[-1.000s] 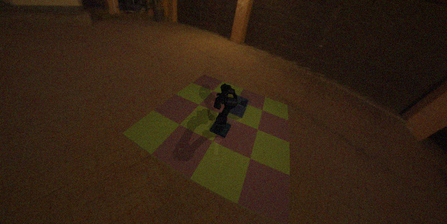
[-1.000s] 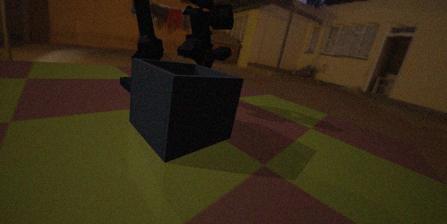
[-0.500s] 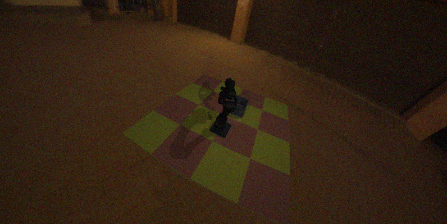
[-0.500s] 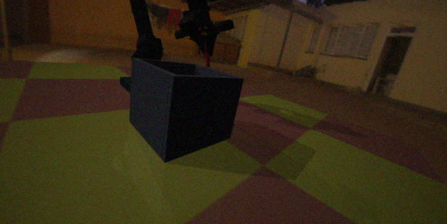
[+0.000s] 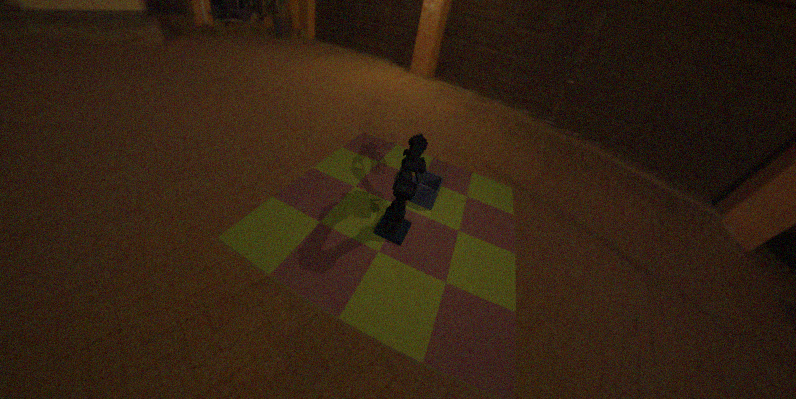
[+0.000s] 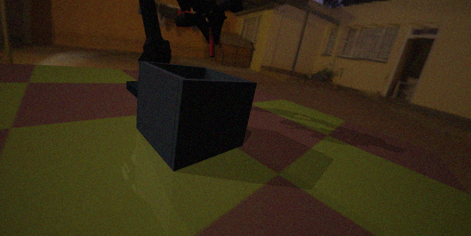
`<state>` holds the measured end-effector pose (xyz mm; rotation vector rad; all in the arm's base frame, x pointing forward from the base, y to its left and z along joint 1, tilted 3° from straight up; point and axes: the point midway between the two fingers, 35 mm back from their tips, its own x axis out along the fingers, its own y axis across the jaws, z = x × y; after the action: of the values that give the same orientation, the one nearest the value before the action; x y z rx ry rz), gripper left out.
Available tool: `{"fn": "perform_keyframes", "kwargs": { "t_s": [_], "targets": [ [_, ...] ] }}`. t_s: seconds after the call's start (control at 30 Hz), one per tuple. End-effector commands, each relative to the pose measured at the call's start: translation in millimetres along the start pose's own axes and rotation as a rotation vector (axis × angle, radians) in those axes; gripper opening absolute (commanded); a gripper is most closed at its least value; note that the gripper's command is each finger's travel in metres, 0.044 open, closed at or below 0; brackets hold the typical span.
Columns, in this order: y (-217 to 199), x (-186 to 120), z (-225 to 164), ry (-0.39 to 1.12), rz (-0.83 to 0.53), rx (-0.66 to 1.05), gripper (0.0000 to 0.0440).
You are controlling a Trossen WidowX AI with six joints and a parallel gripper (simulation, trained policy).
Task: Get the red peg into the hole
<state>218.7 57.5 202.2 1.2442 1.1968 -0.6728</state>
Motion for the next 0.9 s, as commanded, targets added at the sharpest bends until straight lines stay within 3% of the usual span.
{"fn": "perform_keyframes", "kwargs": {
  "t_s": [0.0, 0.87],
  "targets": [
    [2, -3, 11, -0.029, -0.011, 0.010, 0.0000],
    [20, 0, 90, -0.100, -0.089, 0.089, 0.0000]
  ]
}}
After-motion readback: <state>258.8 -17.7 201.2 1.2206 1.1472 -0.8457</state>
